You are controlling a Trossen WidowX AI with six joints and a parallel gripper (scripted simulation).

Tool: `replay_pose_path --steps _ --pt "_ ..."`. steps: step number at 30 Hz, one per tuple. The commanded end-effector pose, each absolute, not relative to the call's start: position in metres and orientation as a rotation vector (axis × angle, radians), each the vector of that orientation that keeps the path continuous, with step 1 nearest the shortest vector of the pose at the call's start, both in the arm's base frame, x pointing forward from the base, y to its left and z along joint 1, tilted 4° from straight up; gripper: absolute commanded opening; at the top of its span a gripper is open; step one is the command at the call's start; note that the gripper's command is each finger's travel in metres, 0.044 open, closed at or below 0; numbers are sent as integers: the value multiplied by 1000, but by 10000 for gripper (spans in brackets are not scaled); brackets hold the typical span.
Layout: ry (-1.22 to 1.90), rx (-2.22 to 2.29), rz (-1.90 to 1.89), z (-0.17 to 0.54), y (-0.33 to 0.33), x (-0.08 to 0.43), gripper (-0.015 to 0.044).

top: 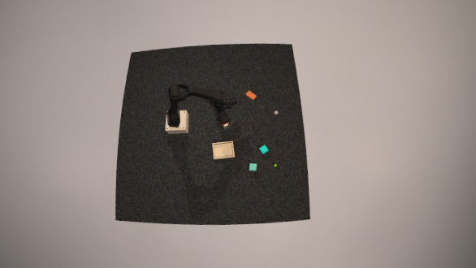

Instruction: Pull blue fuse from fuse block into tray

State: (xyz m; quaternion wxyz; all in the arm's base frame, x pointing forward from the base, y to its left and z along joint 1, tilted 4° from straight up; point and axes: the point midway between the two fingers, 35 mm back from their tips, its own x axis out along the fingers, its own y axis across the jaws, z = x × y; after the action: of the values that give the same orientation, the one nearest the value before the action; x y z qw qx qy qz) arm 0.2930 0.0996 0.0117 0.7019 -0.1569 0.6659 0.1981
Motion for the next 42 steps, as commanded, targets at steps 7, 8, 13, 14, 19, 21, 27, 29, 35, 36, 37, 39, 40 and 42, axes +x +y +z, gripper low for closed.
replay_pose_path --steps 7,8,13,14,19,21,27,29,35,36,37,39,40,42 --pt "1488 -350 447 9 100 292 74" --pt "1488 -350 447 8 100 292 74" --pt "1488 -350 447 4 100 292 74" --pt "1488 -350 447 3 100 292 74" --pt "1488 -350 447 0 100 292 74" --pt "1488 -350 447 0 100 292 74" --pt "1488 -350 447 0 100 292 74" --pt "1488 -350 447 0 100 292 74" --pt "1486 -351 442 1 100 293 41" --pt "1486 -351 442 1 100 293 34" --pt "1486 -351 442 1 100 293 27" --pt "1486 -351 442 1 100 293 14" --pt "1486 -351 442 1 100 293 7" --pt "1486 -351 442 1 100 293 0"
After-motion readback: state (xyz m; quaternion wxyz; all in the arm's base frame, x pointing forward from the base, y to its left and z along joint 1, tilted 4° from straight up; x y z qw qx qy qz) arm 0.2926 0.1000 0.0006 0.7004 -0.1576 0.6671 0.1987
